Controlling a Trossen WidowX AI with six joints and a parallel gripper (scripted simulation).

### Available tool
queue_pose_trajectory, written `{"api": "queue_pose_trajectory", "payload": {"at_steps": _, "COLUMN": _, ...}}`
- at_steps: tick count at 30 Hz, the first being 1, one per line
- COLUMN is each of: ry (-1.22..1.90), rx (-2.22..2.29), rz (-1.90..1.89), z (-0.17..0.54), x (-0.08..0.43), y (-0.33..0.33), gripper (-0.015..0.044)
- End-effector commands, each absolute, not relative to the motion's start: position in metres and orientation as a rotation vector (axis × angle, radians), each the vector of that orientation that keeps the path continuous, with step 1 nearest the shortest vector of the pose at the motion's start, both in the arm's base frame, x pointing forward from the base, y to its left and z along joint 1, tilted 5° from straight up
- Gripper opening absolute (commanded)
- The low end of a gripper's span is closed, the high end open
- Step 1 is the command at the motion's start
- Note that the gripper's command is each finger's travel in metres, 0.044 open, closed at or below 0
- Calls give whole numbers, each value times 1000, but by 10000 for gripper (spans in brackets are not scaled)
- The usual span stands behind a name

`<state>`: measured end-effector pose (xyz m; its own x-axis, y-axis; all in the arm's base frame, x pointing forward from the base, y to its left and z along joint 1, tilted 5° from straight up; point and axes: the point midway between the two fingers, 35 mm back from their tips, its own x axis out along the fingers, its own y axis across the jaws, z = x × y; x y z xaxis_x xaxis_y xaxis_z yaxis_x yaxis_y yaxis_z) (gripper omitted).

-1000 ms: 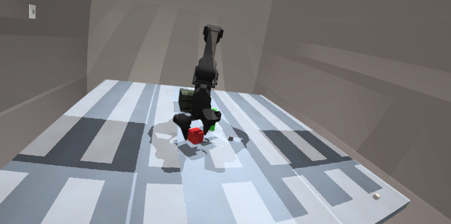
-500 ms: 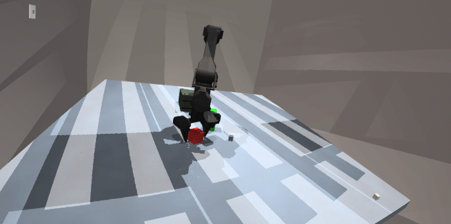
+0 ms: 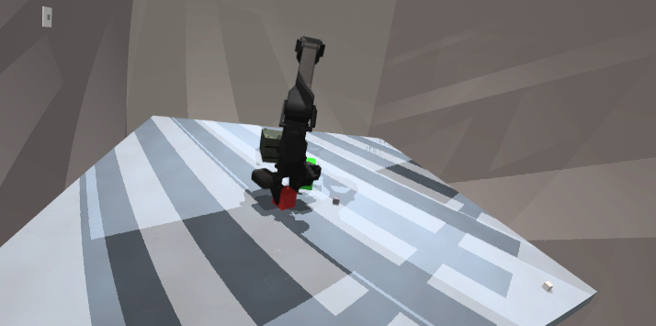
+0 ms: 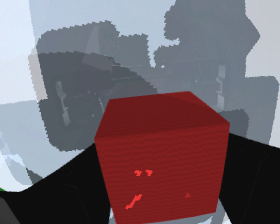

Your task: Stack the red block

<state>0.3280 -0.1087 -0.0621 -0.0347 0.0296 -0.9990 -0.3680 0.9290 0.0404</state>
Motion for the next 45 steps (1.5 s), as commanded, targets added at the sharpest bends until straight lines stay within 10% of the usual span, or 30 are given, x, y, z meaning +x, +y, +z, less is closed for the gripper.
{"api": "queue_pose_trajectory", "payload": {"at_steps": 1, "ry": 1580, "rx": -271, "rz": 325, "z": -62, "x": 328, "y": -109, "gripper": 170}}
{"api": "queue_pose_trajectory", "payload": {"at_steps": 9, "ry": 1579, "rx": -271, "rz": 325, "z": -43, "x": 329, "y": -109, "gripper": 0}}
{"api": "queue_pose_trajectory", "payload": {"at_steps": 45, "ry": 1580, "rx": -269, "rz": 327, "z": 63, "x": 314, "y": -87, "gripper": 0}}
